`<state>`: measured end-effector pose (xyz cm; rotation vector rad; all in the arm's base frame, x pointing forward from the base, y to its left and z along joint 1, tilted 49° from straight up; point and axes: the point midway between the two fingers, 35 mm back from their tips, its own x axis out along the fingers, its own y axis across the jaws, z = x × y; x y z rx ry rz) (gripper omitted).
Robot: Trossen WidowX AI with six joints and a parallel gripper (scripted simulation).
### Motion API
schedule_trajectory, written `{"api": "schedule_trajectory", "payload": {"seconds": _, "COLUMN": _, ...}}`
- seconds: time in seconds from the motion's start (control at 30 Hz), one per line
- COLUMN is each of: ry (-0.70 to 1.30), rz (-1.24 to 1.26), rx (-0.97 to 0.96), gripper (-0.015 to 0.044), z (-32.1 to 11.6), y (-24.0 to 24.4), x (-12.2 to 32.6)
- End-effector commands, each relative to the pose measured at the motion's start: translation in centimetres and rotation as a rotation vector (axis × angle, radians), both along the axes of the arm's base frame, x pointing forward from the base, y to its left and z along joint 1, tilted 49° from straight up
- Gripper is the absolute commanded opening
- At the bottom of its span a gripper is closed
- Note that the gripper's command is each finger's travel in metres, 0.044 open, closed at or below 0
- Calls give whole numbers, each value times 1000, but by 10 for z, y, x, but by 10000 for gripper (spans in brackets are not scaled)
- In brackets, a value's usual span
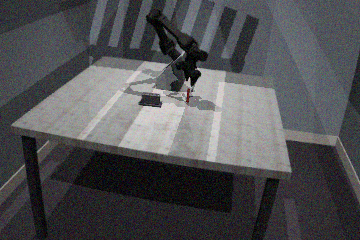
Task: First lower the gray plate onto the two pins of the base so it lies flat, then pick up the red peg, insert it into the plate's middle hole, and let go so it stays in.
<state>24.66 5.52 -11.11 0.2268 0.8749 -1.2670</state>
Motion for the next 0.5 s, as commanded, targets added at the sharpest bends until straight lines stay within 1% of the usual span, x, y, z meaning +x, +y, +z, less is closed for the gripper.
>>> {"api": "schedule_trajectory", "payload": {"seconds": 0.0, "ry": 11, "rz": -4, "rx": -11, "gripper": 440, "z": -9, "y": -12, "x": -2}}
{"api": "schedule_trajectory", "payload": {"seconds": 0.47, "ry": 11, "rz": -3, "rx": -10, "gripper": 440, "z": -20, "y": -23, "x": -1}}
